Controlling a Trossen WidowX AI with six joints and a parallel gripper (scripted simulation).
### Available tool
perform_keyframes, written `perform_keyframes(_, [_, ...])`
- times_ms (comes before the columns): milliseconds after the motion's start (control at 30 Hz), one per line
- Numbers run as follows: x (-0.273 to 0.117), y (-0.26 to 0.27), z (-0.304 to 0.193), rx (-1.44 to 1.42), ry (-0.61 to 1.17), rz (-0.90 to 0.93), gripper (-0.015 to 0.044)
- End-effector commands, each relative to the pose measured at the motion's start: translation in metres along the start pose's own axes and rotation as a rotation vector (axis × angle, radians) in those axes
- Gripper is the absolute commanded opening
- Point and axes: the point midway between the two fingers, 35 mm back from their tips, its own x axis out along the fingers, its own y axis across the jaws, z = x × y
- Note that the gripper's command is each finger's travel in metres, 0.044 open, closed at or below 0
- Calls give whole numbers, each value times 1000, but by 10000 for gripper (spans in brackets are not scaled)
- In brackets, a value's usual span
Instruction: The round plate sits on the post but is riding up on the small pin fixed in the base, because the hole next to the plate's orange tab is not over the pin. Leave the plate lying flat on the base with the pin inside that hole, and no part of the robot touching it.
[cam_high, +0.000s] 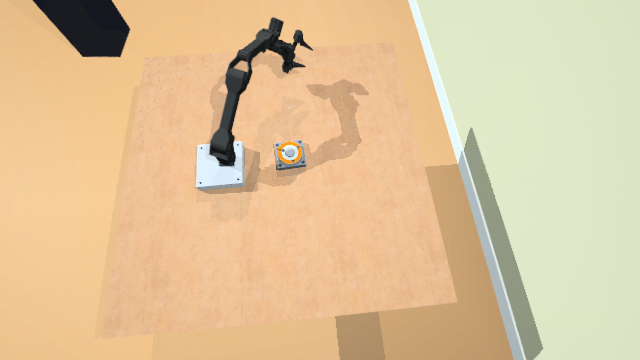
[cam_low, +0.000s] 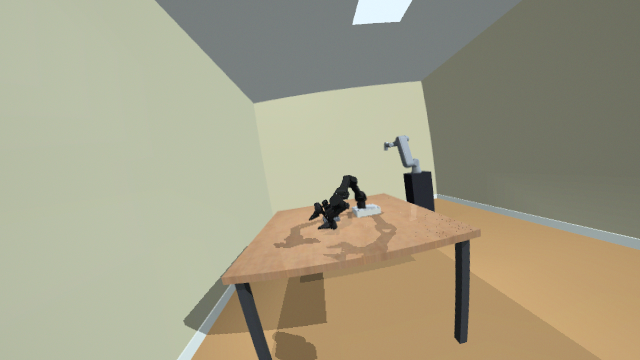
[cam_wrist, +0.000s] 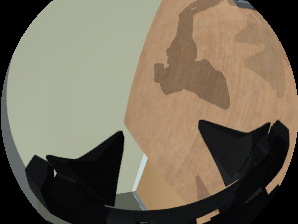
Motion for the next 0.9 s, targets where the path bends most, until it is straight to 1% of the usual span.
perform_keyframes(0, [2, 0, 3, -12, 0, -7, 374])
perform_keyframes(67, [15, 0, 28, -108, 1, -63, 321])
perform_keyframes(133, [32, -4, 68, -249, 15, -150, 269])
perform_keyframes(233, [44, -11, 104, -368, 40, -229, 190])
perform_keyframes(300, [46, -14, 114, -411, 58, -251, 137])
perform_keyframes(467, [54, -48, 201, -692, 203, -428, 6])
perform_keyframes(600, [50, -70, 240, -796, 287, -502, 0])
perform_keyframes(700, [36, -103, 288, -914, 422, -583, 0])
perform_keyframes(767, [24, -123, 311, -970, 507, -616, 0])
perform_keyframes(833, [19, -131, 319, -989, 542, -627, 0])
perform_keyframes(867, [12, -141, 329, -1012, 587, -637, 0])
